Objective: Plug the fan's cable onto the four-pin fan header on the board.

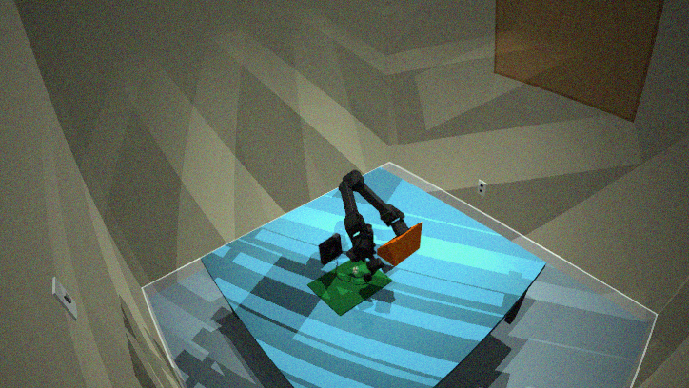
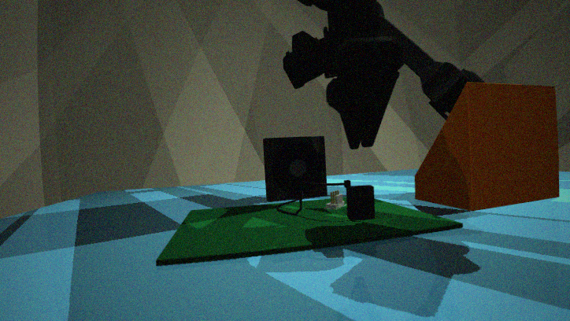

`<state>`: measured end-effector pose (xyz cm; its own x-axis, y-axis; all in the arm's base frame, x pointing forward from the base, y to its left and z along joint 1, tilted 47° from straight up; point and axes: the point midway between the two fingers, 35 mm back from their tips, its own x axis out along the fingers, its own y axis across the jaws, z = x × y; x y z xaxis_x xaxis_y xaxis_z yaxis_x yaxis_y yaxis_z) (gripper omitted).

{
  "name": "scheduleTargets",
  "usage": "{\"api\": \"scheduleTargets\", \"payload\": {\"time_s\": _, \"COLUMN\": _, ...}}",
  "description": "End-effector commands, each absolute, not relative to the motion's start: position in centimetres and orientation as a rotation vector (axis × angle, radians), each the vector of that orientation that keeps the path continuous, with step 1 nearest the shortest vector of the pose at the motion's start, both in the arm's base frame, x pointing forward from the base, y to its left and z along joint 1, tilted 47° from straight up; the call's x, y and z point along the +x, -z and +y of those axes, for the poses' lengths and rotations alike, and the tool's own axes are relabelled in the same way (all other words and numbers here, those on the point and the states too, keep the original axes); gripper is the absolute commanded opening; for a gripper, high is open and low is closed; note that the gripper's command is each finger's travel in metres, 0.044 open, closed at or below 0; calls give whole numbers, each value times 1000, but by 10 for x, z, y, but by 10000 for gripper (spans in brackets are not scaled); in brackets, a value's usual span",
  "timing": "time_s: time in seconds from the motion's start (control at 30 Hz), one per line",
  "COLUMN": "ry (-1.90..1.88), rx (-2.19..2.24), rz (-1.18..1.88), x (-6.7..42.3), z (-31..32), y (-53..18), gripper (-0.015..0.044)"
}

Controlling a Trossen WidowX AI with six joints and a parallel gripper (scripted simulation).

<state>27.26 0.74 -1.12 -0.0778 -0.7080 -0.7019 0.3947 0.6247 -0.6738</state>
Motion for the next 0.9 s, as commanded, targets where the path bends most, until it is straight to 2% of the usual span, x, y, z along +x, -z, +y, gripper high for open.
{"api": "scheduleTargets", "payload": {"time_s": 0.0, "ry": 937, "rx": -313, "rz": 1376, "x": 264, "z": -12, "y": 27, "gripper": 440}}
{"api": "scheduleTargets", "payload": {"time_s": 0.87, "ry": 937, "rx": -313, "rz": 1376, "x": 262, "z": -37, "y": 52, "gripper": 440}}
